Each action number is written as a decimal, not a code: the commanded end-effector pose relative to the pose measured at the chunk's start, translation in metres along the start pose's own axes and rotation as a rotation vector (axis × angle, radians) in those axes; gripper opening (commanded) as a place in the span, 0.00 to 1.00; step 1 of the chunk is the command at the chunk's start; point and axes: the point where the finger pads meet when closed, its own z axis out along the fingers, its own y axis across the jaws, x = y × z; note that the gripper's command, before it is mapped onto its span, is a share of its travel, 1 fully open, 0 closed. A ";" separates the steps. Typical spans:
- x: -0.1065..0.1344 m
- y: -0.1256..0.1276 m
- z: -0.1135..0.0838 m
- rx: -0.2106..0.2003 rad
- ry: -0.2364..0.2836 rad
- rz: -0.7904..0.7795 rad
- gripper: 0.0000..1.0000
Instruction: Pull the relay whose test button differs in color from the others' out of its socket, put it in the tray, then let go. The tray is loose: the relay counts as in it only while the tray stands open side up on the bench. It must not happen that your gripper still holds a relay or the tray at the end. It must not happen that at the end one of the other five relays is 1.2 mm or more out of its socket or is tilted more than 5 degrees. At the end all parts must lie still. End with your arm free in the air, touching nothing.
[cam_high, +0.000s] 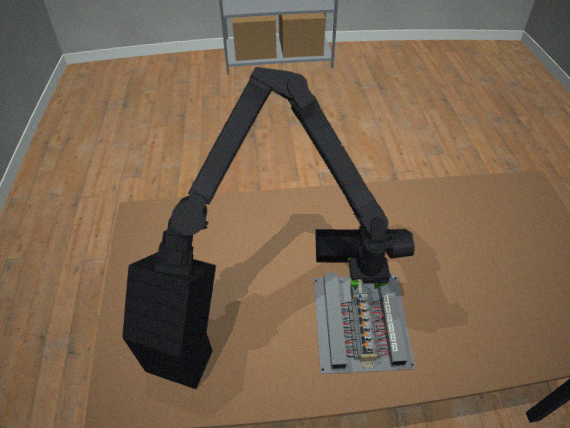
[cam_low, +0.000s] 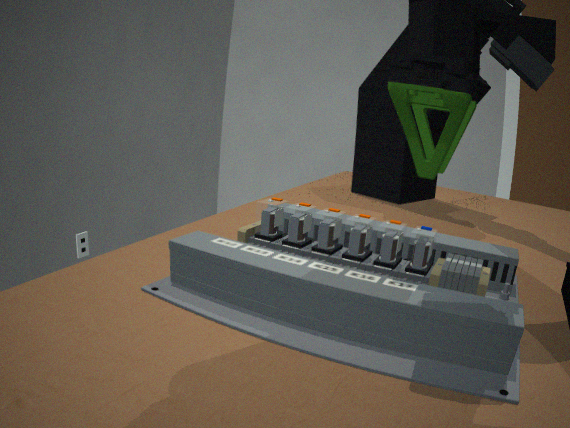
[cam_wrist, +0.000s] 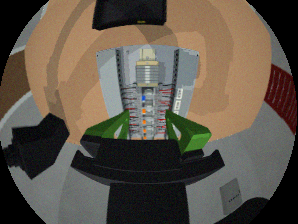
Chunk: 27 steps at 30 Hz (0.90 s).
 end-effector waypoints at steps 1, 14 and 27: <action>0.006 -0.012 -0.005 0.012 0.000 -0.003 0.59; 0.005 -0.011 -0.004 0.010 -0.001 -0.006 0.59; 0.004 -0.011 -0.003 0.010 -0.001 -0.006 0.59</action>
